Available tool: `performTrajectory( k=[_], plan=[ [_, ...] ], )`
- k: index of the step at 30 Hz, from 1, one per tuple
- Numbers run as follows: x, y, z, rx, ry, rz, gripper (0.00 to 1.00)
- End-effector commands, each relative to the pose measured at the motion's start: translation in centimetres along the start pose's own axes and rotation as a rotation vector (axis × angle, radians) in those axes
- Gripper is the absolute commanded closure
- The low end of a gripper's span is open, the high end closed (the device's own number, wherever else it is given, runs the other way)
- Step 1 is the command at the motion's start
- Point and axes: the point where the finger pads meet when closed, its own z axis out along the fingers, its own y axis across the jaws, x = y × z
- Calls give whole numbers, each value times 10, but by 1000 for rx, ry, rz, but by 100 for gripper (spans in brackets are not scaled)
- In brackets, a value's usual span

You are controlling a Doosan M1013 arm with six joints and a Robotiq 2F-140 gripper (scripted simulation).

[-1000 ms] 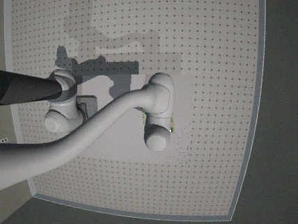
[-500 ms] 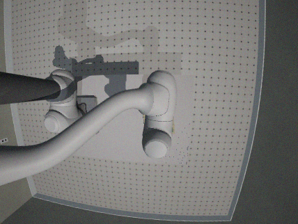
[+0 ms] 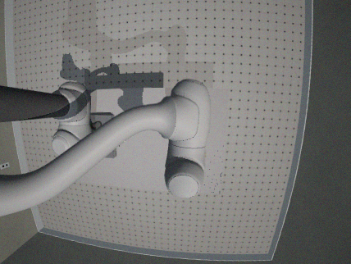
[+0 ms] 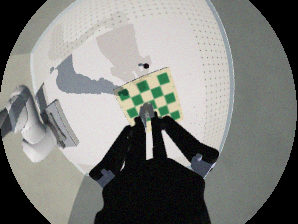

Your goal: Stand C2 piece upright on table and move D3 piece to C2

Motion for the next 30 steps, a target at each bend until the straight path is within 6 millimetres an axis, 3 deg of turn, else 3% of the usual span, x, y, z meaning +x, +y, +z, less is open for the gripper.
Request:
performTrajectory(
  k=[1,6,12,16,30],
  plan=[
    [0,0,0,0,0,0,100],
    [-1,2,0,0,0,29,100],
    [-26,36,-1,-1,3,441,100],
    [-30,42,-1,0,1,644,100],
    [-30,42,0,0,1,646,100]
  ],
)
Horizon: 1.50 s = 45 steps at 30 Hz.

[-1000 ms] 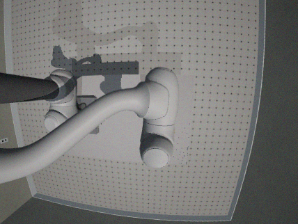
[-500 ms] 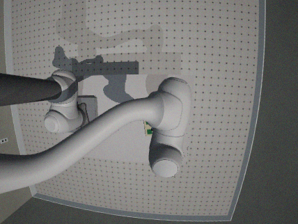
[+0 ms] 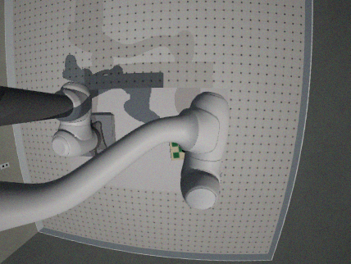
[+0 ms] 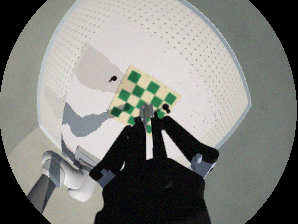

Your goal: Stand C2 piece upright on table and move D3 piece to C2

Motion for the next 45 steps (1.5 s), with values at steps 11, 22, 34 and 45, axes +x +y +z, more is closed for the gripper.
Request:
performTrajectory(
  k=[11,22,34,45],
  plan=[
    [0,0,23,0,0,16,100],
    [1,1,76,0,0,16,100],
    [1,1,95,0,0,16,100],
    [1,1,95,0,0,16,100]
  ],
)
